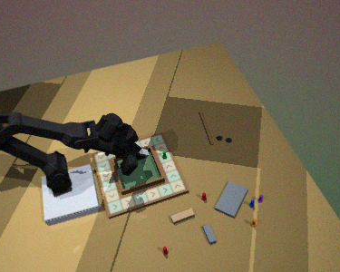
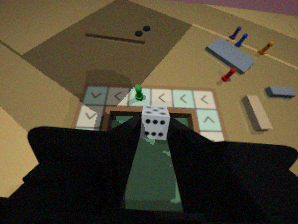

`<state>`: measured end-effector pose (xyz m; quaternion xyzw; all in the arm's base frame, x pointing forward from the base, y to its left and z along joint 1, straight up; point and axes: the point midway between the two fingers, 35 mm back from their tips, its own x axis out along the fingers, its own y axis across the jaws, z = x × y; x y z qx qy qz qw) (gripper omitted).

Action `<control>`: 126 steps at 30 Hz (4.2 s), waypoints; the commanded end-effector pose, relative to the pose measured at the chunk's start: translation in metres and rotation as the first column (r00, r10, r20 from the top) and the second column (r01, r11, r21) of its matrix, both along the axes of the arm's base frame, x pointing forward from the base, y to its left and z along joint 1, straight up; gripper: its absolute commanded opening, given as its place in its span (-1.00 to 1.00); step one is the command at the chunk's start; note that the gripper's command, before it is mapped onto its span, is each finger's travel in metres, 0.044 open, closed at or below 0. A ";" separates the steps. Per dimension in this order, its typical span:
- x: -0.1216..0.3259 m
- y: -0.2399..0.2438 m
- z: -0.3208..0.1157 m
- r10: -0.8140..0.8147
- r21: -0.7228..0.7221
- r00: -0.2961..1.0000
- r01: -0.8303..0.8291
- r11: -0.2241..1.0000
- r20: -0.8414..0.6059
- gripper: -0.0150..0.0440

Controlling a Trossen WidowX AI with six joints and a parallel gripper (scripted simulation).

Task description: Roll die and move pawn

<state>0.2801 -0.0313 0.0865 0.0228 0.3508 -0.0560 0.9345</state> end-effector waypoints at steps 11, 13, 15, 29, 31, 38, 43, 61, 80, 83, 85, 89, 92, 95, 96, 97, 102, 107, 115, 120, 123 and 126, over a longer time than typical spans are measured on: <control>-0.034 0.002 0.025 0.000 -0.011 1.000 0.000 1.000 0.018 -0.49; -0.034 0.002 0.025 0.000 -0.011 1.000 0.000 1.000 0.018 -0.49; -0.032 0.002 0.024 -0.003 -0.005 1.000 0.003 1.000 0.017 -0.49; -0.032 0.002 0.024 -0.003 -0.005 1.000 0.003 1.000 0.017 0.04; -0.032 0.002 0.024 -0.003 -0.005 1.000 0.003 1.000 0.017 0.22; -0.033 0.002 0.065 0.000 -0.011 1.000 0.000 1.000 0.018 0.84; -0.030 0.002 0.061 0.000 -0.001 0.998 0.000 1.000 -0.061 1.00; -0.012 -0.001 0.025 0.024 0.071 0.746 0.031 0.997 -0.665 1.00; 0.102 0.014 -0.005 -0.215 0.096 0.654 0.405 0.909 -0.725 0.19; 0.104 0.015 -0.006 -0.215 0.096 0.654 0.405 0.909 -0.725 0.19; 0.104 0.015 -0.015 -0.215 0.096 0.654 0.405 0.909 -0.725 0.19; 0.104 0.015 -0.020 -0.215 0.096 0.654 0.405 0.909 -0.725 0.19; 0.104 0.015 -0.020 -0.215 0.096 0.654 0.405 0.909 -0.725 0.19; 0.104 0.015 -0.024 -0.215 0.096 0.654 0.405 0.909 -0.725 0.19; 0.104 0.015 -0.026 -0.215 0.096 0.654 0.405 0.909 -0.725 0.19; 0.105 0.015 -0.027 -0.215 0.096 0.654 0.405 0.909 -0.725 0.19; 0.105 0.015 -0.036 -0.215 0.096 0.654 0.405 0.909 -0.725 0.19; 0.105 0.015 -0.043 -0.215 0.096 0.654 0.406 0.909 -0.725 0.19; 0.105 0.015 -0.056 -0.215 0.096 0.654 0.405 0.909 -0.725 0.19; 0.105 0.015 -0.061 -0.215 0.096 0.654 0.405 0.909 -0.725 0.19; 0.105 0.015 -0.061 -0.215 0.096 0.654 0.405 0.909 -0.725 0.01; 0.105 0.015 -0.061 -0.215 0.096 0.654 0.405 0.909 -0.725 -0.26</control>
